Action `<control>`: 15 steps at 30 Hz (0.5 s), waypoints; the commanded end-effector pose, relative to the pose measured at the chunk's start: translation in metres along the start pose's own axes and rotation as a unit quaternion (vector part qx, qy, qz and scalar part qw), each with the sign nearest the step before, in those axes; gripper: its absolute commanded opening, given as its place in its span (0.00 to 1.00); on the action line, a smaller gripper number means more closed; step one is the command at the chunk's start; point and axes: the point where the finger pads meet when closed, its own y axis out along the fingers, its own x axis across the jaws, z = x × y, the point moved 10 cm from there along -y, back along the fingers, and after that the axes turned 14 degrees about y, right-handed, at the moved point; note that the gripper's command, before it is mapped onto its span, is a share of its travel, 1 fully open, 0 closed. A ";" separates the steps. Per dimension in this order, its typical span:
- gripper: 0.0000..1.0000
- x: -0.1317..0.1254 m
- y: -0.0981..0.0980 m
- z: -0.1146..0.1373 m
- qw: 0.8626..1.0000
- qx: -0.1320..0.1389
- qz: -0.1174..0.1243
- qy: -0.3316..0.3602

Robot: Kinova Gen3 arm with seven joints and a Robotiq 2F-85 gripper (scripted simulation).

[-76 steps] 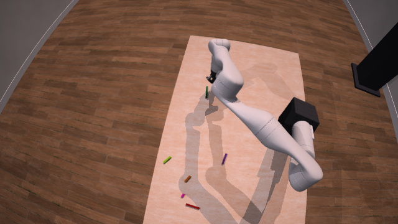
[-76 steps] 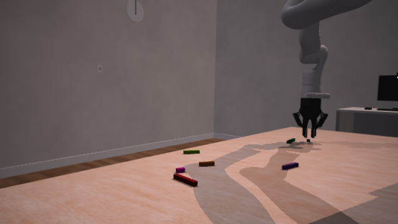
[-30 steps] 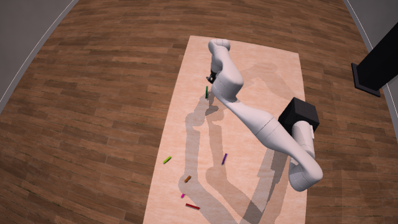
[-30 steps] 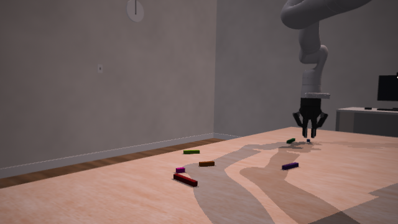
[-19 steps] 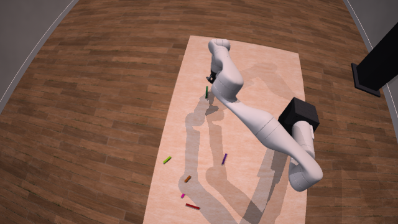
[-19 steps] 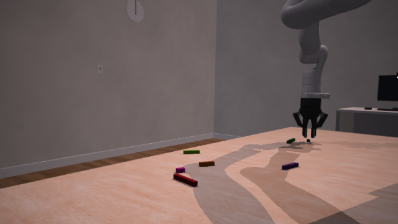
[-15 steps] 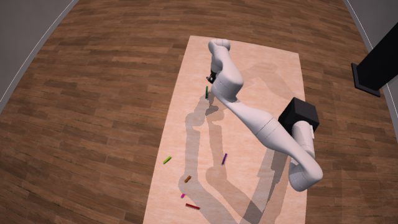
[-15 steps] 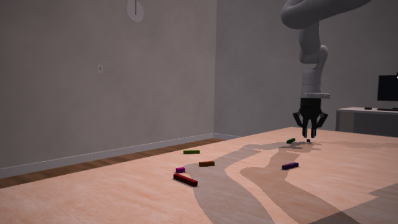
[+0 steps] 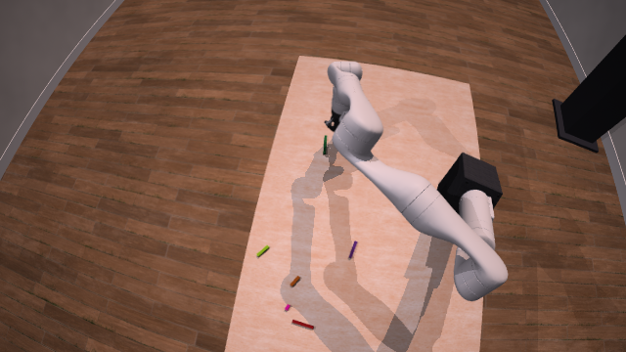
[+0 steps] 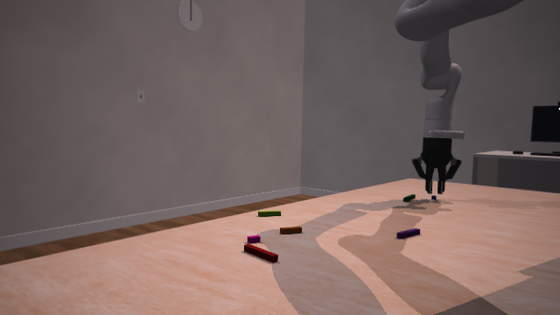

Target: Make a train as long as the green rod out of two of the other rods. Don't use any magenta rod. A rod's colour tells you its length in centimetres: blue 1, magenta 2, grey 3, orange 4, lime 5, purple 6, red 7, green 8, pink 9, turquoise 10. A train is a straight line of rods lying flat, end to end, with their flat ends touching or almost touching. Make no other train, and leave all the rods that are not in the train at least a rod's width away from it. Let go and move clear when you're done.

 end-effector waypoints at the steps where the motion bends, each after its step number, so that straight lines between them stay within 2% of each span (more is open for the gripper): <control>1: 0.24 0.004 -0.001 -0.002 1.000 -0.003 -0.003 -0.005; 15: 0.24 0.004 -0.001 -0.003 1.000 -0.003 -0.003 -0.004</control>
